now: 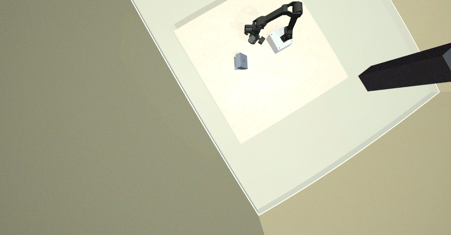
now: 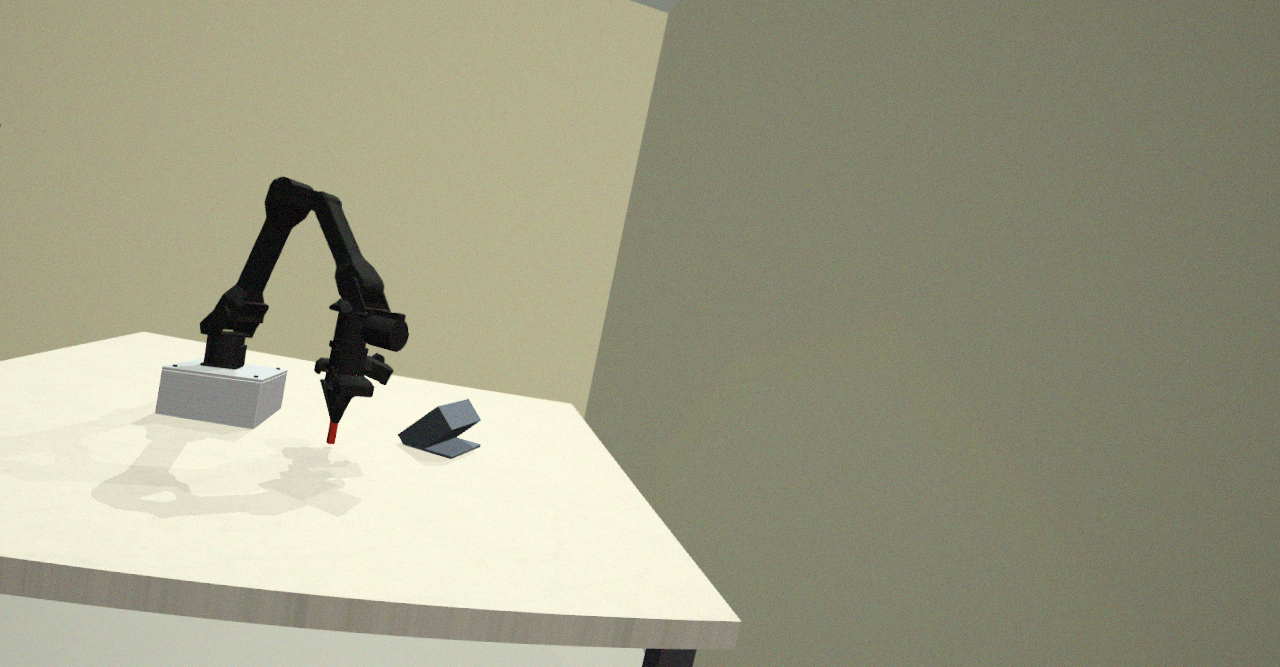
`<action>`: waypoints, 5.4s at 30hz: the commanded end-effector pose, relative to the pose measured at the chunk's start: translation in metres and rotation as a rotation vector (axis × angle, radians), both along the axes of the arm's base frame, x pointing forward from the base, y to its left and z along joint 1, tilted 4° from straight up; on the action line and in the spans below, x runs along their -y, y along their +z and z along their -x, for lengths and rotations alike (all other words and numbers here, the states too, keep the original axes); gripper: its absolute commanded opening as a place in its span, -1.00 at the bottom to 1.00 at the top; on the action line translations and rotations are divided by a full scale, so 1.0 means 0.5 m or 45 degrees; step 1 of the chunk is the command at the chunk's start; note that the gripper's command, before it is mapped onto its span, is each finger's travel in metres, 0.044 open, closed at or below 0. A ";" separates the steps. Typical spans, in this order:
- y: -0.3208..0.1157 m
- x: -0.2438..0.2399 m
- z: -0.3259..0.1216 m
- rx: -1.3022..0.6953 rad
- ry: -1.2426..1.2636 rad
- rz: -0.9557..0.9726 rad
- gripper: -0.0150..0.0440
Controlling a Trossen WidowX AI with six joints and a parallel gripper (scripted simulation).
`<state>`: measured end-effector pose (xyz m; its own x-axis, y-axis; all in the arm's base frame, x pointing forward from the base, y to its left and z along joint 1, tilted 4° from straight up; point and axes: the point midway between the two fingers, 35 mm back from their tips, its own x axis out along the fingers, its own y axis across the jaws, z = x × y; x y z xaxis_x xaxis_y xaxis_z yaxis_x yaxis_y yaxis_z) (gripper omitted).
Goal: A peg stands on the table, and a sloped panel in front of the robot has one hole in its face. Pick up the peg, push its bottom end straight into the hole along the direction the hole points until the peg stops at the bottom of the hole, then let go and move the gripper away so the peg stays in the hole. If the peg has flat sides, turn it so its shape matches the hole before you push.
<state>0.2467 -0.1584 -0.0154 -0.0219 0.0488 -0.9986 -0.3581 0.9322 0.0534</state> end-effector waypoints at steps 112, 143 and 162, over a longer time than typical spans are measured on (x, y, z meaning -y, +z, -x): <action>0.149 -0.161 -0.137 0.302 0.492 0.496 -0.49; 0.164 -0.233 -0.161 0.450 0.614 0.621 -0.49; 0.175 -0.279 -0.169 0.552 0.678 0.685 -0.49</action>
